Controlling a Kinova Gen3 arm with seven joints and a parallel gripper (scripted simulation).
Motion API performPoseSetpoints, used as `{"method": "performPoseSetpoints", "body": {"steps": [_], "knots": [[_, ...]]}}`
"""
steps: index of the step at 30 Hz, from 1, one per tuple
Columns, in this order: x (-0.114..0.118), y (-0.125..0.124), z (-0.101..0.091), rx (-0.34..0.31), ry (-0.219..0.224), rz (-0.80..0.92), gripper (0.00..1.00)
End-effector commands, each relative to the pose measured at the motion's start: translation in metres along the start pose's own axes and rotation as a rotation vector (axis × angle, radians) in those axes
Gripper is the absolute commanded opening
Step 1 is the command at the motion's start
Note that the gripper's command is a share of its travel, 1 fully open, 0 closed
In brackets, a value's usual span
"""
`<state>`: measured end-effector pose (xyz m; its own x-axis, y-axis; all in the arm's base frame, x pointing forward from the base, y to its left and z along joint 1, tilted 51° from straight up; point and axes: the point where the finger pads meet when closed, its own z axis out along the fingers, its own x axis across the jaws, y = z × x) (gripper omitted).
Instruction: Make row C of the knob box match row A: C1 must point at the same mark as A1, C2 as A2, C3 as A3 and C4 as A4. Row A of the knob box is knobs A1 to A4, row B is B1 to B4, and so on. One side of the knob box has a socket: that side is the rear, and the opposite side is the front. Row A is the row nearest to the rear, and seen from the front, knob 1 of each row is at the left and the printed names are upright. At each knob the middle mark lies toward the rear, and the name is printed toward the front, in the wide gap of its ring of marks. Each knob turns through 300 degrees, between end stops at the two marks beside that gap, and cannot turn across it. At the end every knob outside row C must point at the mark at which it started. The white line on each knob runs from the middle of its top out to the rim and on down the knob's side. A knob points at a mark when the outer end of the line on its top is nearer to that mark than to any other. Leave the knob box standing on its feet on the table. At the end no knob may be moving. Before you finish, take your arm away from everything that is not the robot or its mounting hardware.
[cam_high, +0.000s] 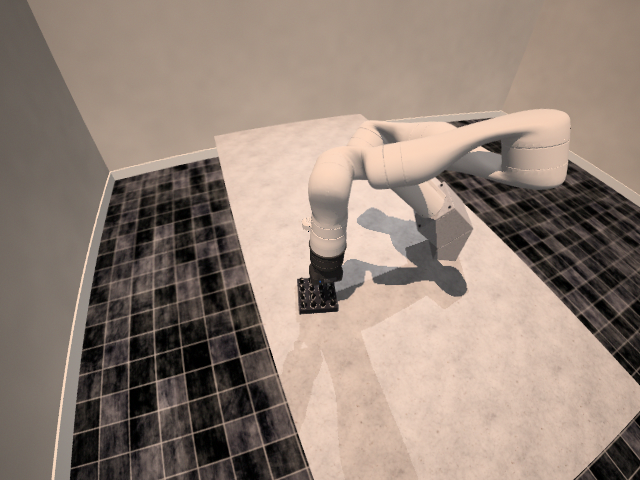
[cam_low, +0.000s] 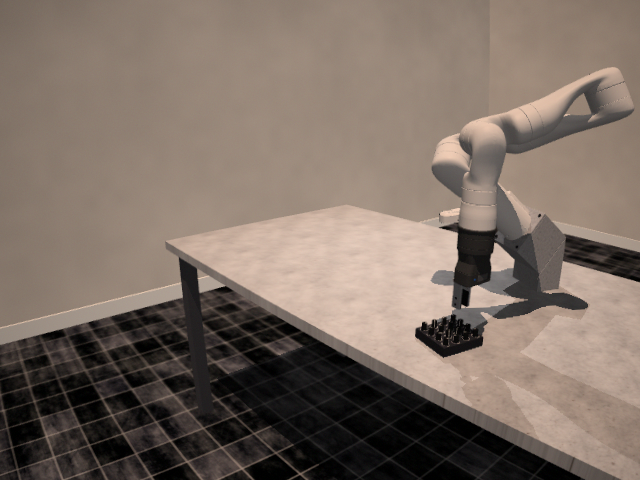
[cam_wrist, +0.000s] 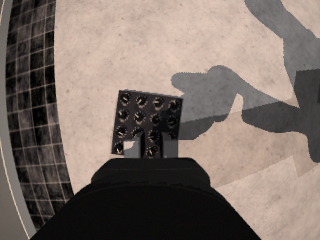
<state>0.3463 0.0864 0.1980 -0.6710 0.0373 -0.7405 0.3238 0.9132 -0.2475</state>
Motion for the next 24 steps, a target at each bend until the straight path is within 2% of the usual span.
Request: {"method": "performPoseSetpoints", "body": {"steps": [1, 24], "knots": [[0.001, -0.001, 0.002, 0.002, 0.003, 0.010, 0.46], [0.000, 0.002, 0.026, -0.007, 0.000, 0.008, 0.46]]}}
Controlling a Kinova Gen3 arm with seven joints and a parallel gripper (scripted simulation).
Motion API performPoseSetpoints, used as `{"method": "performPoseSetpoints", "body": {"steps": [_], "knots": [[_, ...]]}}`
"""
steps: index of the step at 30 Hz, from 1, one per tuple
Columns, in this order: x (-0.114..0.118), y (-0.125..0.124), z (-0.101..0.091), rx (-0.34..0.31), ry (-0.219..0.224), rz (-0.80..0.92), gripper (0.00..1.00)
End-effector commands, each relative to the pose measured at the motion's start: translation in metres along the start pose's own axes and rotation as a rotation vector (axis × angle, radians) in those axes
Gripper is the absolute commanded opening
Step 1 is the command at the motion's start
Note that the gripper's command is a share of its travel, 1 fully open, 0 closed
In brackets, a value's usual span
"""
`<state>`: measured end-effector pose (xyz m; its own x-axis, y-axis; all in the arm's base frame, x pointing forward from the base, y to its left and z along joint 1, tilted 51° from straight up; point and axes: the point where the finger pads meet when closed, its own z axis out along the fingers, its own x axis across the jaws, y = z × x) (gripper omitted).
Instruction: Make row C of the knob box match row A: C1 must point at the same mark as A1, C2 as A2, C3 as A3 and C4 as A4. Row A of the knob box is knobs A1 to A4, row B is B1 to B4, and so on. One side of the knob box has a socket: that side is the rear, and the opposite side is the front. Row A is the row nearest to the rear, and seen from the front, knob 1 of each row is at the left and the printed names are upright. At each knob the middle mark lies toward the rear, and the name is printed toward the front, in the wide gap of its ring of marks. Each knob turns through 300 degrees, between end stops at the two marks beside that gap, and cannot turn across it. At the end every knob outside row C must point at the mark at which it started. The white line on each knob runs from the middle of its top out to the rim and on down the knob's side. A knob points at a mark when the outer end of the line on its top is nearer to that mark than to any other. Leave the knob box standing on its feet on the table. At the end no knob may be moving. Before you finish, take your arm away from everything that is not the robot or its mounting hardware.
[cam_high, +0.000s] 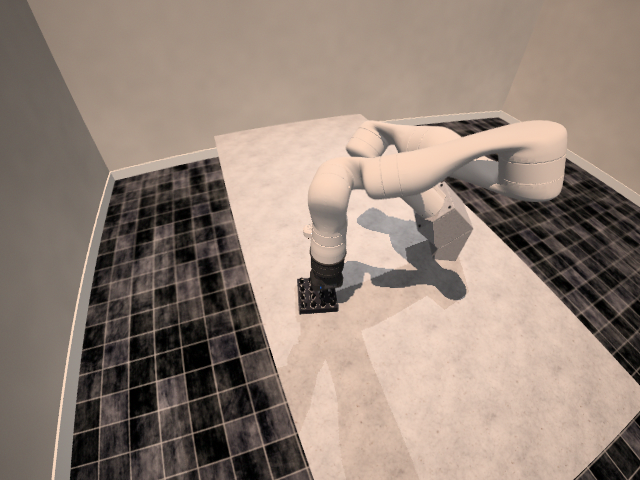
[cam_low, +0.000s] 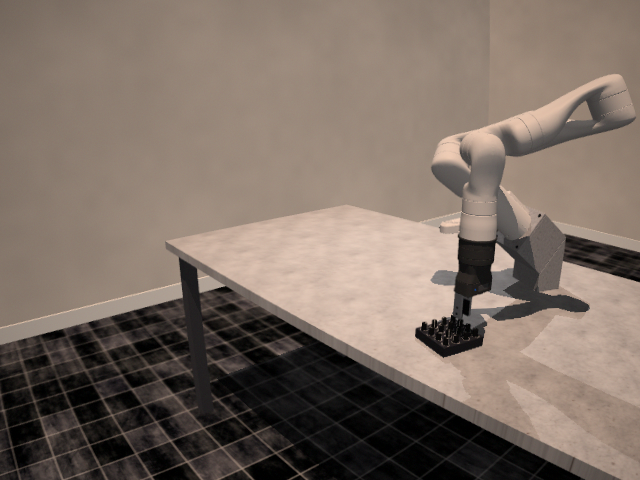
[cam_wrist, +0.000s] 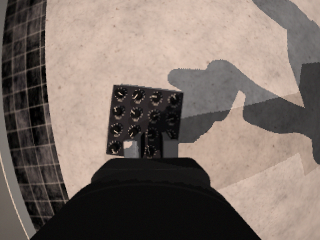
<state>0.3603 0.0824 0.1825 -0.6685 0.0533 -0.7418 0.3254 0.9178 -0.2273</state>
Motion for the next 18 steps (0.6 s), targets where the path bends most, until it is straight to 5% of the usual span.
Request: {"method": "performPoseSetpoints", "body": {"steps": [1, 18], "knots": [[-0.001, -0.003, 0.006, 0.007, -0.004, -0.008, 0.46], [-0.001, -0.004, 0.020, 0.011, -0.002, -0.010, 0.46]]}}
